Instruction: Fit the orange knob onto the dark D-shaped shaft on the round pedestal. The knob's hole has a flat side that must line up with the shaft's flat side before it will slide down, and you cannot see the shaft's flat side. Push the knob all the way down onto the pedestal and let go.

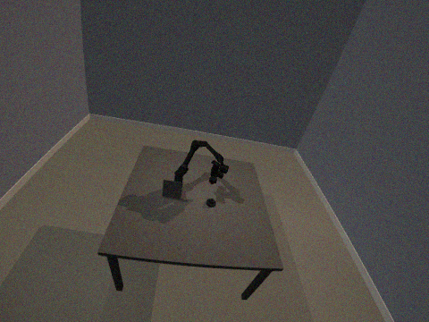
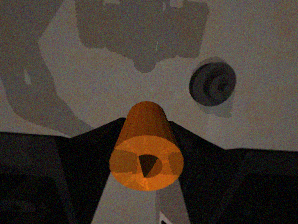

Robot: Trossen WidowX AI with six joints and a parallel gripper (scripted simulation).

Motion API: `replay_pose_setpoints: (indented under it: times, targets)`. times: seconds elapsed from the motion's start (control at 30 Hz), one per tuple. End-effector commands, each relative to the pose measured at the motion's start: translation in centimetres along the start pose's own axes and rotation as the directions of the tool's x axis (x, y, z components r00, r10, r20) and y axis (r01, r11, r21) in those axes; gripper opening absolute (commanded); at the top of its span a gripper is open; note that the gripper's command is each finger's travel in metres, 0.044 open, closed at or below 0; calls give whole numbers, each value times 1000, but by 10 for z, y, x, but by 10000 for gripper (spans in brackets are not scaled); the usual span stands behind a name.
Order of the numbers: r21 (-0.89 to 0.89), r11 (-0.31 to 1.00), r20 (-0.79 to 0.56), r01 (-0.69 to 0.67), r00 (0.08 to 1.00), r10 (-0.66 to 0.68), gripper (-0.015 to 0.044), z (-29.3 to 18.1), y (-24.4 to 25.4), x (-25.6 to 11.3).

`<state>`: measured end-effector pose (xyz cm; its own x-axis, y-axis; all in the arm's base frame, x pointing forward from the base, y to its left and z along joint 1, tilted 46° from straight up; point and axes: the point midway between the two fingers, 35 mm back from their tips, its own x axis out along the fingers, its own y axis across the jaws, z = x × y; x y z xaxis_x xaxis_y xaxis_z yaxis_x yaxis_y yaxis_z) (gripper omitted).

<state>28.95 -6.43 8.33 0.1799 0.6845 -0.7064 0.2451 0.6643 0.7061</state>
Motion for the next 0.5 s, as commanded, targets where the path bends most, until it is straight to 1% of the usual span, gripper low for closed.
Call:
replay_pose_setpoints:
  times: [0.0, 0.47]
  targets:
    - [-2, 1000, 0, 5, 1000, -5, 0, 6, -14, 3]
    - [-8, 1000, 1, 5, 1000, -5, 0, 20, -53, 13]
